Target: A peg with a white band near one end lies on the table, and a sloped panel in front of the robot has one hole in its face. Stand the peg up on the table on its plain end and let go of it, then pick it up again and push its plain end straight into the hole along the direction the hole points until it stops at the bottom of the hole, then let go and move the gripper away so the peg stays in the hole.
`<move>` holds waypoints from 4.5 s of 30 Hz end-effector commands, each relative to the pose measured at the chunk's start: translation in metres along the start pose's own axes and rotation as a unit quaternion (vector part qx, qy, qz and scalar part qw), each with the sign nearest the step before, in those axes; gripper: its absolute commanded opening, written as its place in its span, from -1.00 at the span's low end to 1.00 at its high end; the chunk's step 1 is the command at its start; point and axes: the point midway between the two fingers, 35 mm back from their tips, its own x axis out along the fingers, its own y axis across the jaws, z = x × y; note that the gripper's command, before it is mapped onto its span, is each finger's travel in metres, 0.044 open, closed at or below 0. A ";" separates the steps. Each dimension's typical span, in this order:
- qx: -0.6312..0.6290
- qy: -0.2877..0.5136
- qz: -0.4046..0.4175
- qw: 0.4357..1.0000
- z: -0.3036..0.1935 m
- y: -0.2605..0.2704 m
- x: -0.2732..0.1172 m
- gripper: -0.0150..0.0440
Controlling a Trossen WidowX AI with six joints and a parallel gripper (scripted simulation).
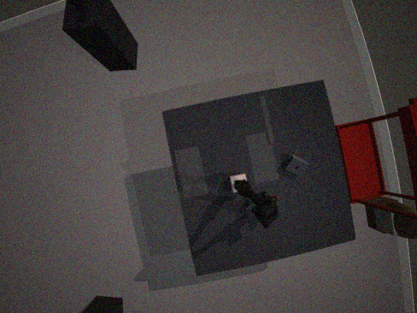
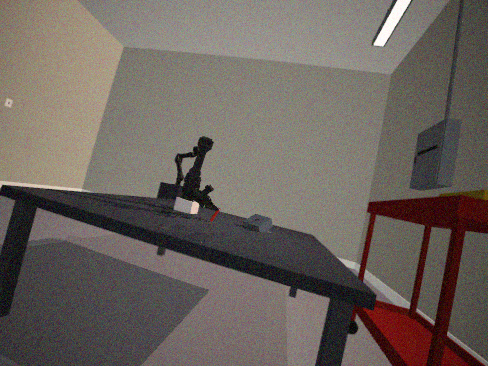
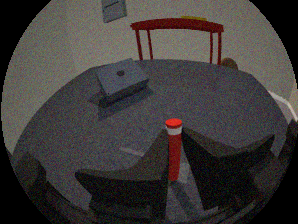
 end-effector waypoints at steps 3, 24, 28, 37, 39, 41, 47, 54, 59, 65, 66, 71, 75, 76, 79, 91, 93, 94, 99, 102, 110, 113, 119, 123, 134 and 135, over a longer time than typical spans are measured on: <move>0.004 -0.027 0.000 1.000 -0.004 0.001 -0.004 -0.33; 0.004 -0.074 0.000 0.997 -0.008 0.001 -0.013 -0.33; 0.005 -0.074 0.000 0.997 -0.009 0.001 -0.013 -0.33; 0.008 -0.076 0.001 0.997 -0.012 0.003 -0.012 -0.33; 0.006 -0.076 0.001 0.997 -0.012 0.003 -0.012 -0.33; 0.005 -0.076 0.000 0.997 -0.013 0.002 -0.011 -0.33; 0.002 -0.076 0.000 0.997 -0.014 0.002 -0.011 -0.33; 0.001 -0.077 0.000 0.997 -0.013 0.002 -0.013 -0.33; 0.001 -0.077 0.000 0.997 -0.014 0.004 -0.013 -0.33; 0.001 -0.078 0.001 0.997 -0.016 0.006 -0.014 -0.33; 0.000 -0.078 0.001 0.997 -0.016 0.006 -0.014 -0.33; -0.002 -0.079 0.001 0.997 -0.016 0.007 -0.015 -0.33; -0.004 -0.080 0.001 0.997 -0.017 0.008 -0.016 -0.33; -0.004 -0.080 0.001 0.997 -0.017 0.008 -0.016 -0.33; -0.005 -0.081 0.001 0.997 -0.017 0.009 -0.017 -0.33; -0.011 -0.084 0.000 0.996 -0.018 0.011 -0.019 -0.33; -0.012 -0.084 0.000 0.996 -0.018 0.012 -0.019 -0.33; -0.012 -0.085 -0.001 0.996 -0.018 0.012 -0.019 -0.33; -0.014 -0.086 -0.001 0.996 -0.019 0.013 -0.020 -0.33; -0.015 -0.087 -0.001 0.996 -0.019 0.013 -0.020 -0.33; -0.019 -0.089 -0.002 0.996 -0.020 0.014 -0.021 -0.33; -0.020 -0.089 -0.003 0.996 -0.020 0.014 -0.022 -0.33; -0.022 -0.091 -0.003 0.996 -0.020 0.015 -0.023 -0.33; -0.023 -0.092 -0.004 0.996 -0.021 0.015 -0.023 -0.33; -0.026 -0.094 -0.005 0.995 -0.021 0.016 -0.025 -0.33; -0.027 -0.094 -0.006 0.995 -0.021 0.016 -0.025 -0.33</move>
